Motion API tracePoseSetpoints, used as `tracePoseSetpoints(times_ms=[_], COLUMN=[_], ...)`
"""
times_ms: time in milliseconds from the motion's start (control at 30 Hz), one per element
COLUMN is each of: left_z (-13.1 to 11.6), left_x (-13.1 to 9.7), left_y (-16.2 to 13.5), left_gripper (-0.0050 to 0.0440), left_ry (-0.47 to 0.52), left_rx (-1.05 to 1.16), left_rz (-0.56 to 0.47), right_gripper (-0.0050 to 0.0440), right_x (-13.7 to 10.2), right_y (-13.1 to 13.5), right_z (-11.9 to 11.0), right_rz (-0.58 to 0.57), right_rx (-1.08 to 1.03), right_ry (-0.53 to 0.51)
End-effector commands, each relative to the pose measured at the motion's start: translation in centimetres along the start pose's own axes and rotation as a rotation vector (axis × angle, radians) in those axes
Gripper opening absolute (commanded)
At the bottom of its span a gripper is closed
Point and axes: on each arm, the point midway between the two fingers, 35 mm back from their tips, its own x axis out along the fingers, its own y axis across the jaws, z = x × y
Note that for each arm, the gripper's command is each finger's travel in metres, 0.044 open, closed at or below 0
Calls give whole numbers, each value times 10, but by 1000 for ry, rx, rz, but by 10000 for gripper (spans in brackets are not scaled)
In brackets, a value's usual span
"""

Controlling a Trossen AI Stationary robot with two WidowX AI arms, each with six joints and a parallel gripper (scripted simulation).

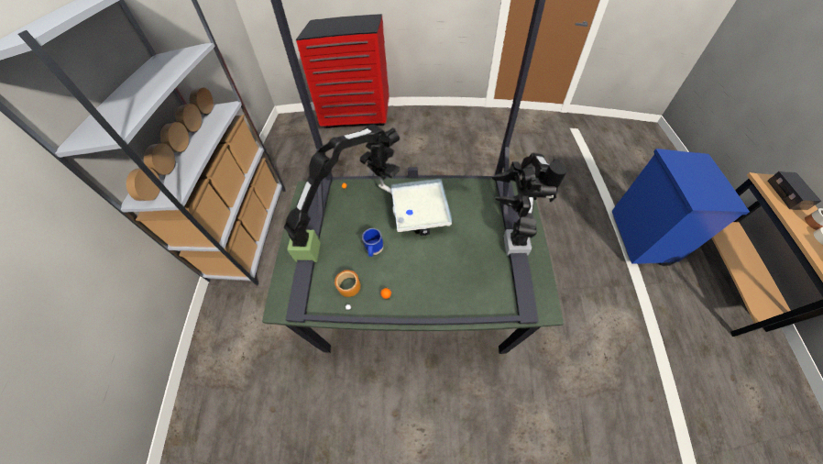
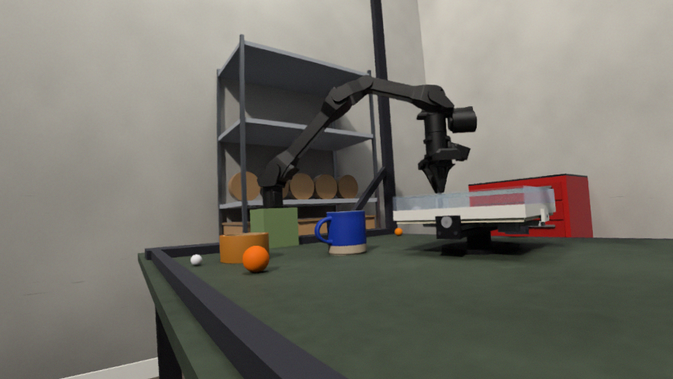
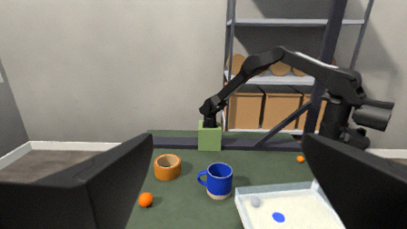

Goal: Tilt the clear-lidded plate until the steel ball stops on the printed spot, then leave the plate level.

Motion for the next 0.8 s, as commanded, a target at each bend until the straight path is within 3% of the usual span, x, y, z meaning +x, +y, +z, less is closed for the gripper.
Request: tracePoseSetpoints(times_ms=[0,767], left_z=[6,6], left_x=[0,0], left_y=[-1,-1], left_gripper=[400,400], left_ry=[-3,-3], left_rx=[23,23], left_rz=[0,0], right_gripper=[-50,-50], right_x=[-23,-18], right_y=[1,3], right_z=[6,2], right_rz=[-5,-4], right_rx=[-3,0], right_ry=[-67,-61])
